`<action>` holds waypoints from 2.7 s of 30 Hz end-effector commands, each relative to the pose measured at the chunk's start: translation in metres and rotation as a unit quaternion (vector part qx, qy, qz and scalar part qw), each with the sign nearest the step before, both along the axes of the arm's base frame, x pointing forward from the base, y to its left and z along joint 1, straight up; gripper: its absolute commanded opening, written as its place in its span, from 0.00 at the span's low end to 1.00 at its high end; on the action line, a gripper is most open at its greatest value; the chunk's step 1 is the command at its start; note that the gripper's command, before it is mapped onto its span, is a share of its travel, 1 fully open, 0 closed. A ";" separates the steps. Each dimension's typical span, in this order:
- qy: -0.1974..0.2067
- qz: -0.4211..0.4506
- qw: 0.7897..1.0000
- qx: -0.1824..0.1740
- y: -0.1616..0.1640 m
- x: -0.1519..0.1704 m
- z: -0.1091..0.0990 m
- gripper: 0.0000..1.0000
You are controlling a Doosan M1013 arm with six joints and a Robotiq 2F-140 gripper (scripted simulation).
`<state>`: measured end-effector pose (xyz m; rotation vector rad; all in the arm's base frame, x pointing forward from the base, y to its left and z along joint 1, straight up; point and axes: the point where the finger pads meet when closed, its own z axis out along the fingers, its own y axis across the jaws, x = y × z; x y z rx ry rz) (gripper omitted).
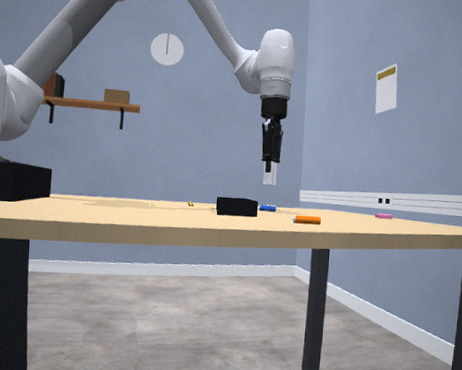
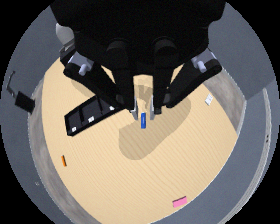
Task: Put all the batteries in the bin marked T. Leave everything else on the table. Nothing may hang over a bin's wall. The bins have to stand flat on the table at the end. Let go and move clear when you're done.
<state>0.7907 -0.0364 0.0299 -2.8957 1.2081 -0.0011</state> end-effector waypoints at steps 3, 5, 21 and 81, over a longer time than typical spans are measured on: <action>-0.001 0.000 1.000 0.000 0.000 -0.001 0.001 0.26; -0.001 0.000 1.000 0.000 0.000 -0.001 0.001 0.26; -0.001 0.000 1.000 0.000 0.000 -0.002 0.001 0.26; -0.001 0.000 1.000 0.000 0.000 -0.002 -0.073 0.15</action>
